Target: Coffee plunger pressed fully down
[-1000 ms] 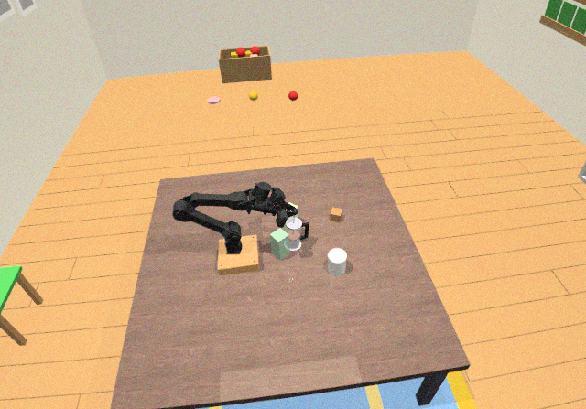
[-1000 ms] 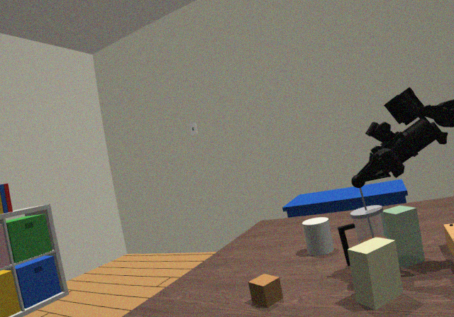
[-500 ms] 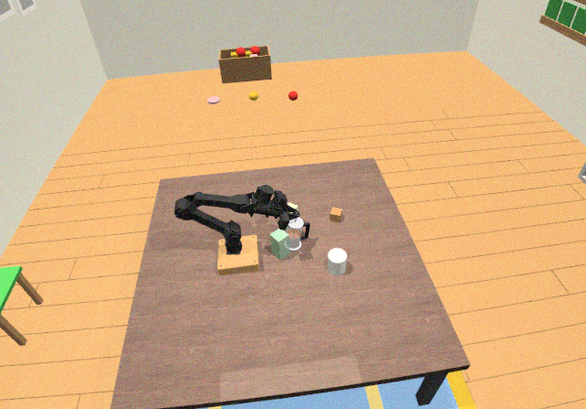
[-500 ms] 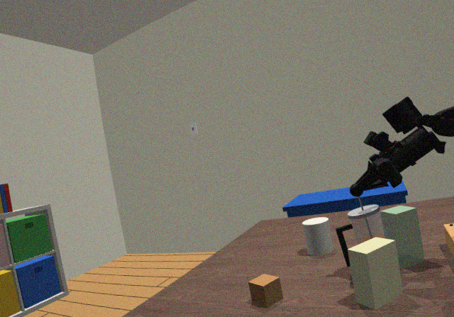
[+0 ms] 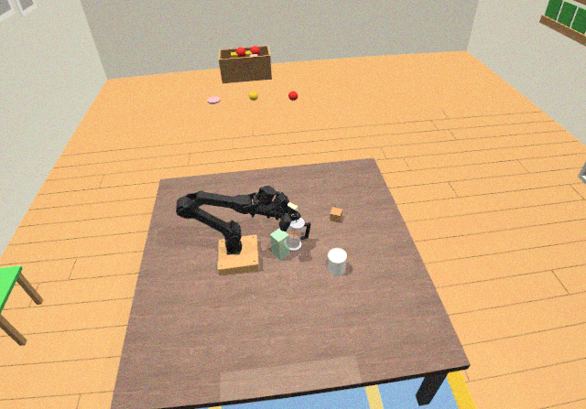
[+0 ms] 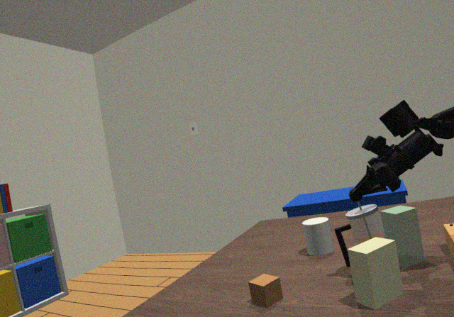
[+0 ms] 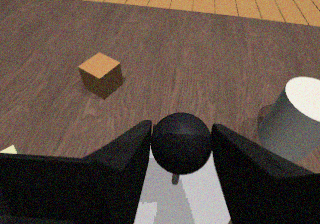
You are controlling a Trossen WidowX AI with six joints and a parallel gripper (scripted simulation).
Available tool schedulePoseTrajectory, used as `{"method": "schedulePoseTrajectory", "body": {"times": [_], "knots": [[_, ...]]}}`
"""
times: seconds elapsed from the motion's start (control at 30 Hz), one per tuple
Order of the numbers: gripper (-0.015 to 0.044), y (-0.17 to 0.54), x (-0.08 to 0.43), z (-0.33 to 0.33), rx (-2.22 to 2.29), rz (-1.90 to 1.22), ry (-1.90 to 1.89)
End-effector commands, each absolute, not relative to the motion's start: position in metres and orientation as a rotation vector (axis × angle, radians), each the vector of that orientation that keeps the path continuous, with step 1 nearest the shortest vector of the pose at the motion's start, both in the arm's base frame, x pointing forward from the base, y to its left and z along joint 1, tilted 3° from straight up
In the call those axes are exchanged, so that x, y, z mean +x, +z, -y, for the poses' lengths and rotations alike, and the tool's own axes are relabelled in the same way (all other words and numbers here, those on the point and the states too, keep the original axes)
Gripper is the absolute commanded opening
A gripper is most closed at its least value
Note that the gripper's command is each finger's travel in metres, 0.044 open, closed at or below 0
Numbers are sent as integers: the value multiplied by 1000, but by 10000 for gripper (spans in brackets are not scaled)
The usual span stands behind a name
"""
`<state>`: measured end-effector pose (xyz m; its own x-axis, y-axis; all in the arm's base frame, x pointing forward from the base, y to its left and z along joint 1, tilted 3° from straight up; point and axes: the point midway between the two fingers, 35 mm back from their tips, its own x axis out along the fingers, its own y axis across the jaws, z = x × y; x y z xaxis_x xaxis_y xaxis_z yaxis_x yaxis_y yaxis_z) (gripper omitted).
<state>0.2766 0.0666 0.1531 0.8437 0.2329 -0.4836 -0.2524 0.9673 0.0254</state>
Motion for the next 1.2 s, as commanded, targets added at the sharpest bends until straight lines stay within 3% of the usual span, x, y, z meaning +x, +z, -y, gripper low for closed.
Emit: {"method": "schedulePoseTrajectory", "body": {"times": [0.0,1.17], "knots": [[130,141,276,-67,-36,-546,252],[130,148,281,-68,-41,-527,256]]}}
